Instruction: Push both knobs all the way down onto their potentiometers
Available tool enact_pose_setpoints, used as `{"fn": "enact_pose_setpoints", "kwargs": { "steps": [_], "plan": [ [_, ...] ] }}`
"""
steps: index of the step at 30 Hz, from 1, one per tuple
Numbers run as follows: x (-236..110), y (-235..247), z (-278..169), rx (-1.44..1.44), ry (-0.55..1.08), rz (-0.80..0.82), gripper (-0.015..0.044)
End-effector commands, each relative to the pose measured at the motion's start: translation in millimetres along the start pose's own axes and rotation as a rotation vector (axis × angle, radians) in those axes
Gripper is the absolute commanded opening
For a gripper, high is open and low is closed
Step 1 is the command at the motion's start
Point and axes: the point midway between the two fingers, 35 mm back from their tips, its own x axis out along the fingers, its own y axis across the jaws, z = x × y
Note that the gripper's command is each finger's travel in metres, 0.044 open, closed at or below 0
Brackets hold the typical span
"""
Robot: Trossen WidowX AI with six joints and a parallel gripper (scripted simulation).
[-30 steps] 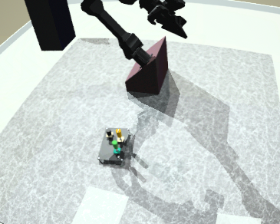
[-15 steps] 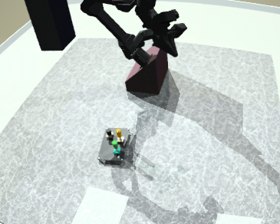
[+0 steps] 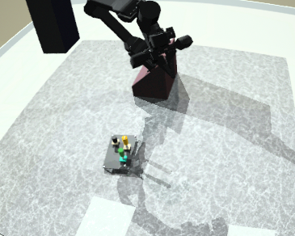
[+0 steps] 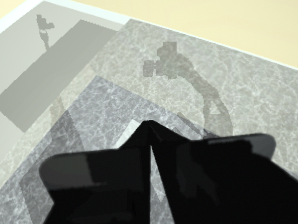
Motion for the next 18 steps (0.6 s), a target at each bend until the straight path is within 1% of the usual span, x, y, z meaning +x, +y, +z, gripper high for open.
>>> {"fn": "enact_pose_setpoints", "kwargs": {
  "steps": [1,18],
  "plan": [
    [8.5,-13.4,-4.5,0.141,0.04,-0.031,0.0],
    [37.3,-63.6,-33.4,0.692,0.173,-0.176,0.0]
  ]
}}
